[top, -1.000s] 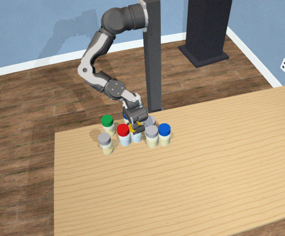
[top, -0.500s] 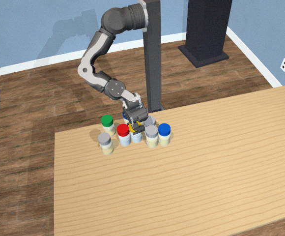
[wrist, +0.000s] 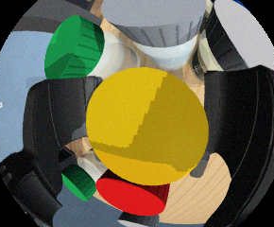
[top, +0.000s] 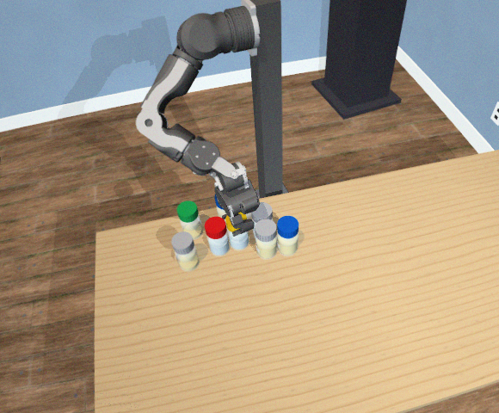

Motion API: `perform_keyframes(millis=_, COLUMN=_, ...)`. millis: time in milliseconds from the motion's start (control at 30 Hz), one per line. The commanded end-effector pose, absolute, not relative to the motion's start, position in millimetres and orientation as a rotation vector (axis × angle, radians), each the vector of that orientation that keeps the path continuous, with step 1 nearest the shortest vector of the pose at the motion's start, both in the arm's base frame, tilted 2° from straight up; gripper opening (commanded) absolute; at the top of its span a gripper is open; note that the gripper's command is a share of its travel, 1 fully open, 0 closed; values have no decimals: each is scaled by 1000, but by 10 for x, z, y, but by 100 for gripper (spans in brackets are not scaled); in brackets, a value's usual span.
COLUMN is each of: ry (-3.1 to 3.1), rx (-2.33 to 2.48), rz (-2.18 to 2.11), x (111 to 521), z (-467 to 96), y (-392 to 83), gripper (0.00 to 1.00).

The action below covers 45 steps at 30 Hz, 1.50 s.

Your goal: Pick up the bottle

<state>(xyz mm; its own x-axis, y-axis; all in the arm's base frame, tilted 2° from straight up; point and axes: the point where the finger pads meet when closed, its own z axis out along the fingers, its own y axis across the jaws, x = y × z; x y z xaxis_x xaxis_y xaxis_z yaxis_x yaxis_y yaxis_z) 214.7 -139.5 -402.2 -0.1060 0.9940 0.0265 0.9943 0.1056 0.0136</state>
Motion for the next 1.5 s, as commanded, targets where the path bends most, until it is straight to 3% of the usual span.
perform_keyframes(millis=0, ry=-2328, rx=-2094, rz=-47, x=2155, z=-4016, y=-1393, gripper=0)
perform_keyframes(millis=733, ry=-2328, rx=-2094, rz=-47, x=2155, z=-4016, y=-1393, gripper=0)
perform_keyframes(millis=1467, ry=-2328, rx=-2096, rz=-48, x=2149, z=-3649, y=-1407, gripper=0)
